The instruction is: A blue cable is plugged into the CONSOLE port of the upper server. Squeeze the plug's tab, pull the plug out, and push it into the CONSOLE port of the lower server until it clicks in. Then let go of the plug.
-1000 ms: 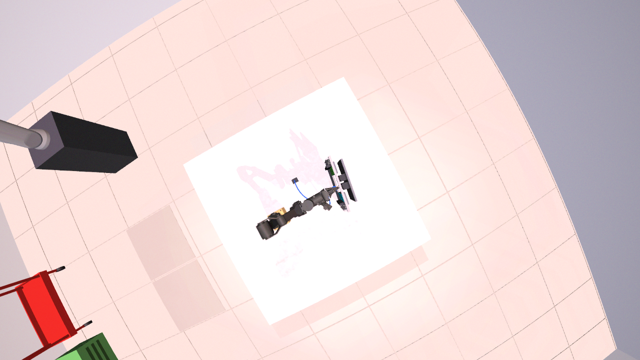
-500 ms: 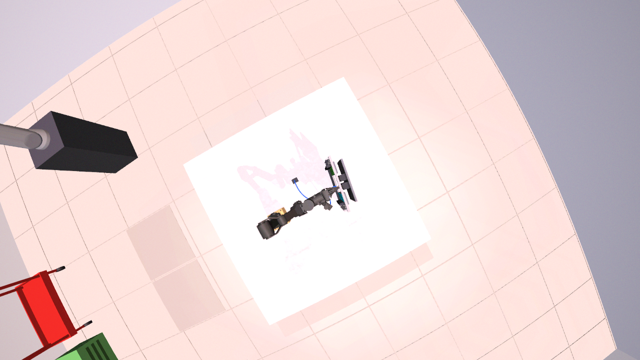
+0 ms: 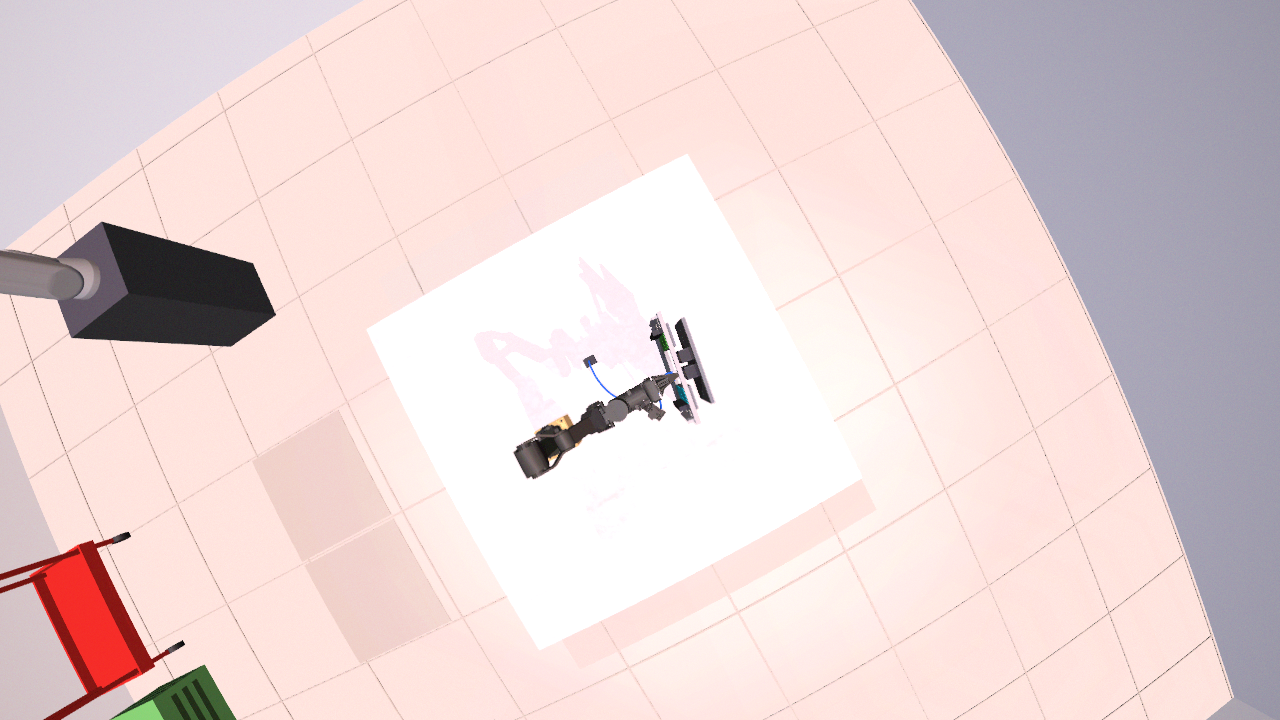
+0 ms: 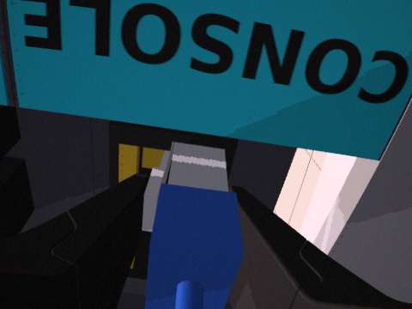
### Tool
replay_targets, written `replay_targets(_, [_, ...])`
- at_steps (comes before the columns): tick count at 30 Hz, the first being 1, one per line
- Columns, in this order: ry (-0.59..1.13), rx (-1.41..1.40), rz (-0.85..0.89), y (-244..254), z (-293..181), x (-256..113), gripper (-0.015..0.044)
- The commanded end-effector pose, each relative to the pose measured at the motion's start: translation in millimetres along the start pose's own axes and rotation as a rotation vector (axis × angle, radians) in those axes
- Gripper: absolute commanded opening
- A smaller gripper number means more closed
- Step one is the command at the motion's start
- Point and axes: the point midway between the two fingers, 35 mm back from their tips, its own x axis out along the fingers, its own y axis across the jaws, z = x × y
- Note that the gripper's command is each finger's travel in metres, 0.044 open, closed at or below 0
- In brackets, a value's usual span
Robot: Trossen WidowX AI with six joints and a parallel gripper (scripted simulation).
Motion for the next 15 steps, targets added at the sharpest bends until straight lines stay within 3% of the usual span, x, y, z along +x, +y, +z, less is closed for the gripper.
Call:
replay_targets(1, [0.000, 0.000, 0.001, 0.3, 0.0, 0.0, 0.0210])
replay_targets(10, [0.000, 0.000, 0.000, 0.1, -0.3, -2.0, 0.0440])
replay_targets(15, [0.000, 0.000, 0.000, 4.0, -0.7, -5.2, 0.0440])
